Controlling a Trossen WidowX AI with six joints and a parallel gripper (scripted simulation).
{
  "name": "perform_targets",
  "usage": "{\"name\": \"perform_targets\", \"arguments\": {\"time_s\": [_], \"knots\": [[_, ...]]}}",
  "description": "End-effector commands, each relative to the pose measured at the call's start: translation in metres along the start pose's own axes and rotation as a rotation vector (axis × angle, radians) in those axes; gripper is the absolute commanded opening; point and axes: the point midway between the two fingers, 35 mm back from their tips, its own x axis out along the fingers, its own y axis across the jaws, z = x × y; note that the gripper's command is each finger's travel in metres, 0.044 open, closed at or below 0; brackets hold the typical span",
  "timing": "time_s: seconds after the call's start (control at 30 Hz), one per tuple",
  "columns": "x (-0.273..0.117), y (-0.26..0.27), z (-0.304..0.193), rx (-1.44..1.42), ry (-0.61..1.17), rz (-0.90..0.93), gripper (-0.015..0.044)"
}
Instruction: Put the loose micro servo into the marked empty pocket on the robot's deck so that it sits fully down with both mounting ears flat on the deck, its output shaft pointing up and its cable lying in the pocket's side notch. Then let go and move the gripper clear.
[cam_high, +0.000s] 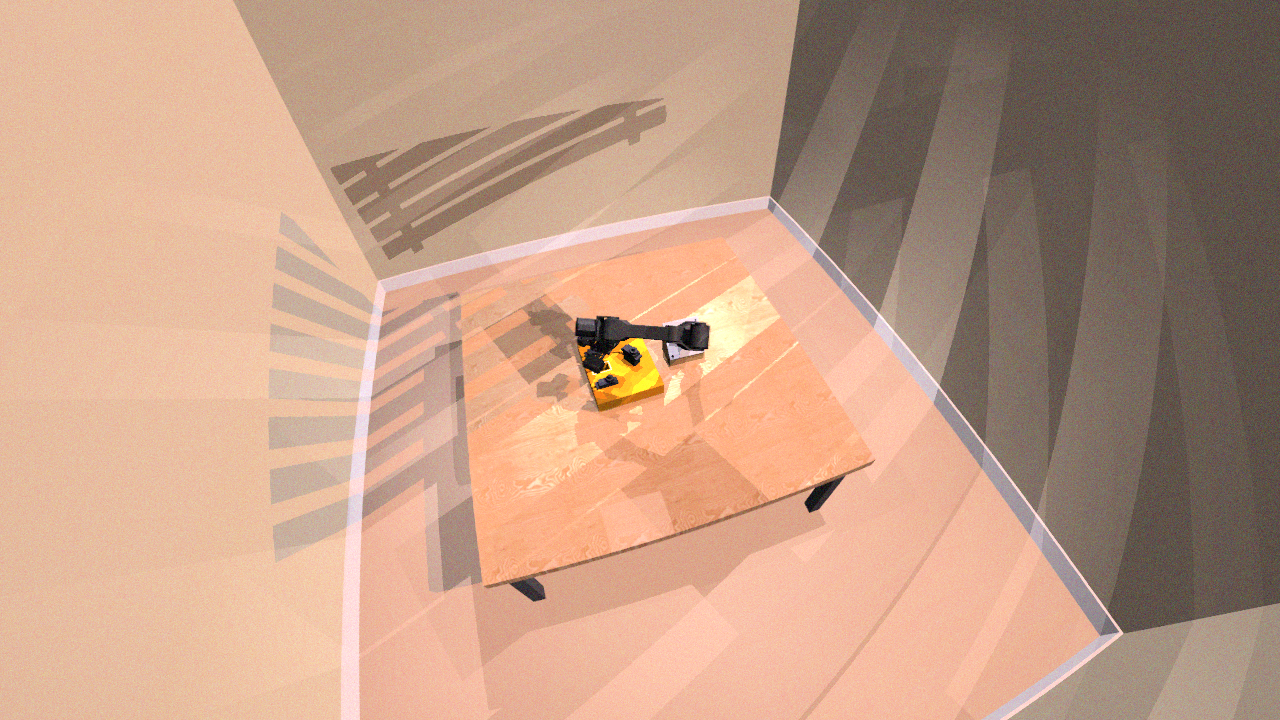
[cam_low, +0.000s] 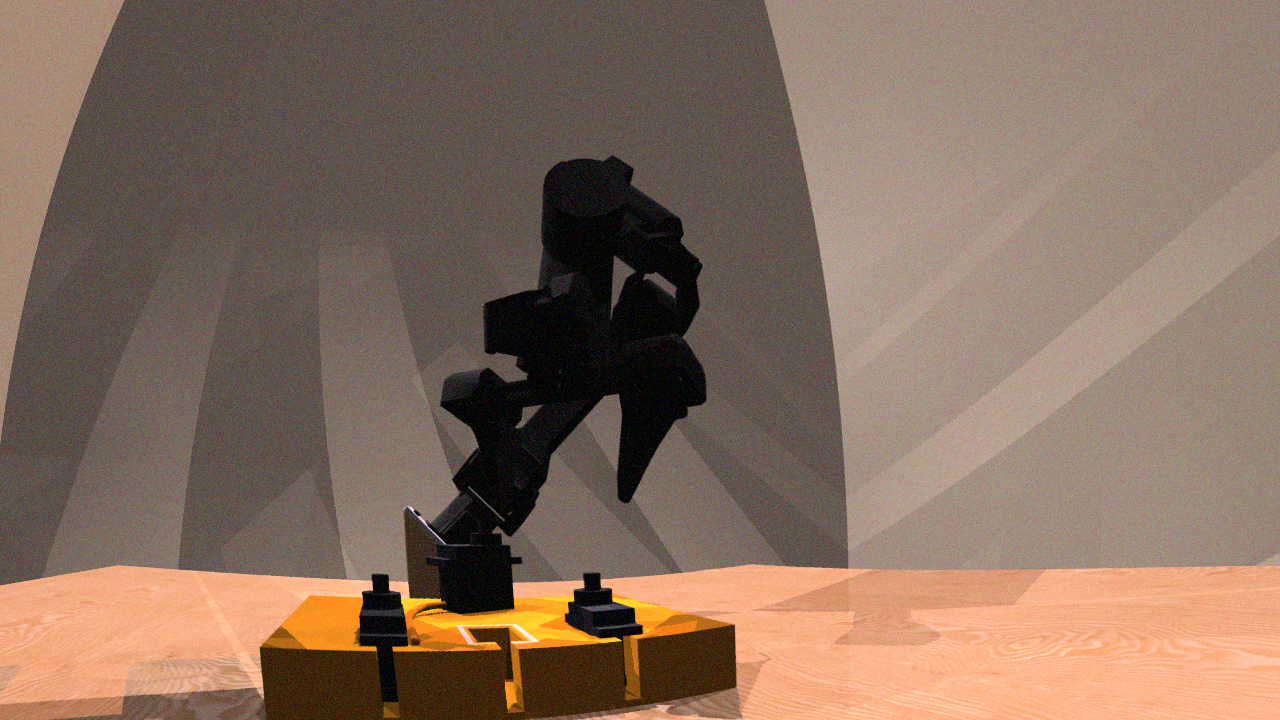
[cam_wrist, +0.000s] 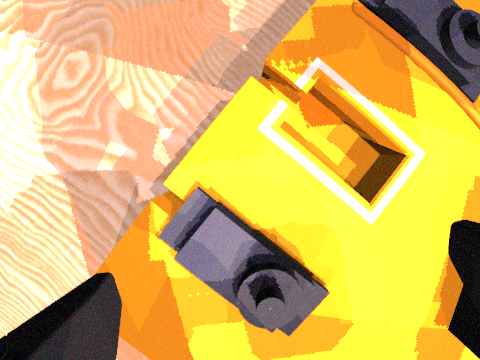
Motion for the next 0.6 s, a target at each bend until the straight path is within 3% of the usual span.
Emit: {"name": "perform_targets", "arguments": {"time_s": [0.0, 0.3, 0.57], "knots": [[-0.002, -0.042, -0.004, 0.101, 0.064, -0.052, 0.044], [-0.016, -0.116, -0.031, 0.329, 0.243, -0.083, 0.044], [-0.011, -0.12, -0.034, 0.345, 0.258, -0.081, 0.044]]}}
